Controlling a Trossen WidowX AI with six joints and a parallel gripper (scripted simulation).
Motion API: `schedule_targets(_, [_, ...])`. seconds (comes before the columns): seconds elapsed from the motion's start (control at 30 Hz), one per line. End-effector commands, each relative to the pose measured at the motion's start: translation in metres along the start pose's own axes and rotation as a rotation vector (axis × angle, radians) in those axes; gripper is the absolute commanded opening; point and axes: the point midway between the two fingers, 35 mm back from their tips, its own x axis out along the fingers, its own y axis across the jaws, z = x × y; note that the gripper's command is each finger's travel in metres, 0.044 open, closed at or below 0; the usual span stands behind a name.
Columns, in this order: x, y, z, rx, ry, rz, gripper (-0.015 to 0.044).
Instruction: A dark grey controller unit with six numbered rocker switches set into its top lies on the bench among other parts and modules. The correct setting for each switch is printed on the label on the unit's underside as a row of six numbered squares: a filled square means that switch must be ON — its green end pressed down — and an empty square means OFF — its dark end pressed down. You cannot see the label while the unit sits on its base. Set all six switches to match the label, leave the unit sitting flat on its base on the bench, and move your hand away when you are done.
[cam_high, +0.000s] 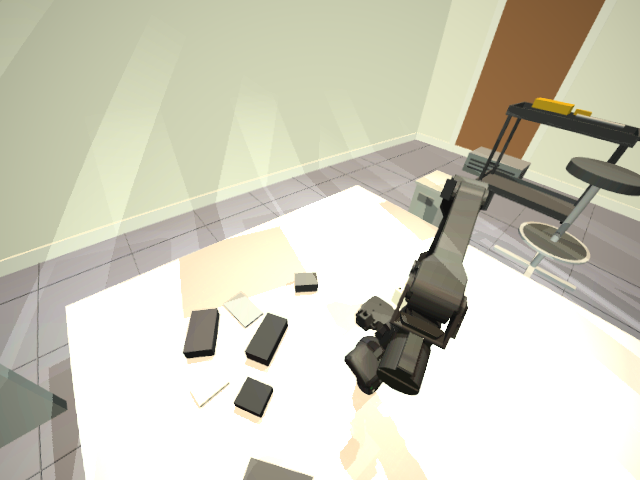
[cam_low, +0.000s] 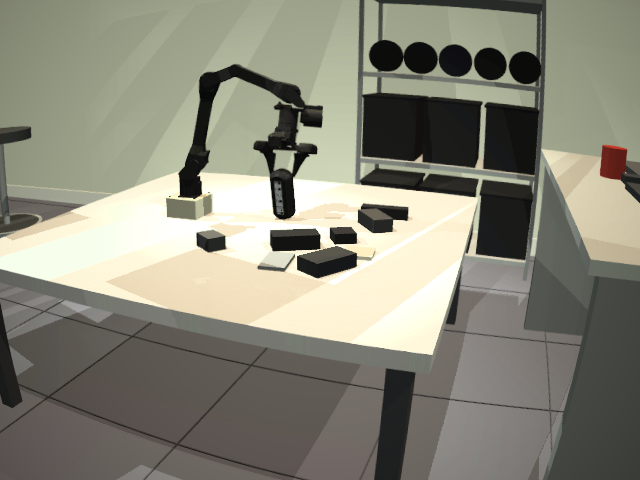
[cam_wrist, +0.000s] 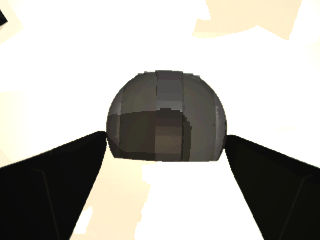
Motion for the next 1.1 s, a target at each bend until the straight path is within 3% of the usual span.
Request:
schedule_targets(0.0, [0.001,0.0,-0.006,0.0,0.017,-0.008,0.0336])
schedule_targets(1.07, [-0.005,0.0,-0.03,0.001,0.09,-0.008,0.0336])
